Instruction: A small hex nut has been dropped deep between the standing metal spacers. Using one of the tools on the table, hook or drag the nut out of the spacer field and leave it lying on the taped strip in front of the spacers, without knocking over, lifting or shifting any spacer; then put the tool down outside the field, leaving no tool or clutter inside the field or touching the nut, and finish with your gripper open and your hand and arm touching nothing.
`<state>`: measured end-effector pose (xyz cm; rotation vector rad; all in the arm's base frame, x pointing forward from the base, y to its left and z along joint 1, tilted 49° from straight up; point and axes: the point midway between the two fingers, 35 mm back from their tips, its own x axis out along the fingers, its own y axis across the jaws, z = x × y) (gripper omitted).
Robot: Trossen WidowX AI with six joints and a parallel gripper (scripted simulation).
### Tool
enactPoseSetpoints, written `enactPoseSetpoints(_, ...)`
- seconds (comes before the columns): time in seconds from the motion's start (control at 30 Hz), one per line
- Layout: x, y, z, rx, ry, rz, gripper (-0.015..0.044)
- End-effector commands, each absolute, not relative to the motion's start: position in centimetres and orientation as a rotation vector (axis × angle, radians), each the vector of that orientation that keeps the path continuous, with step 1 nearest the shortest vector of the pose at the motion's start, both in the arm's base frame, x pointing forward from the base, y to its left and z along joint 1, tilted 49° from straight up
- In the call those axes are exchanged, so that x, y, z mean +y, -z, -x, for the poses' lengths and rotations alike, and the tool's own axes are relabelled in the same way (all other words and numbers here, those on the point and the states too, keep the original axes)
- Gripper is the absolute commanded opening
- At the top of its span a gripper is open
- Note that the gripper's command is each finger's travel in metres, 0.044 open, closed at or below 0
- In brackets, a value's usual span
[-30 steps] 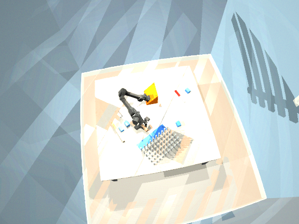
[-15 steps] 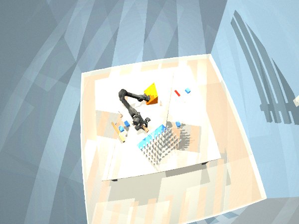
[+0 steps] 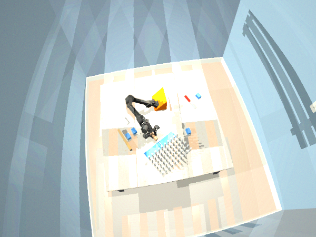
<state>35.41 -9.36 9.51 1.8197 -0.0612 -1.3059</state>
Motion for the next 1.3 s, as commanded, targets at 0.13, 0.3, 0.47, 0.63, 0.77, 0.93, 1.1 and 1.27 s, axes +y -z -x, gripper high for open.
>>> enactPoseSetpoints(0.13,-9.3,-9.6,-36.1,-0.072,1.297,-1.830,0.0000)
enactPoseSetpoints(0.3,-9.2,-9.5,-36.4,-0.072,1.297,-1.830,0.0000)
enactPoseSetpoints(0.47,-9.1,-9.4,-36.7,-0.072,1.297,-1.830,0.0000)
enactPoseSetpoints(0.63,-9.0,-9.3,-37.0,-0.072,1.297,-1.830,0.0000)
enactPoseSetpoints(0.77,-9.0,-9.2,-37.2,-0.072,1.297,-1.830,0.0000)
enactPoseSetpoints(0.93,-8.9,-9.1,-37.5,-0.072,1.297,-1.830,0.0000)
enactPoseSetpoints(1.1,-8.8,-9.0,-37.7,-0.072,1.296,-1.831,0.0000)
enactPoseSetpoints(1.27,-8.8,-8.9,-38.0,-0.072,1.296,-1.831,0.0000)
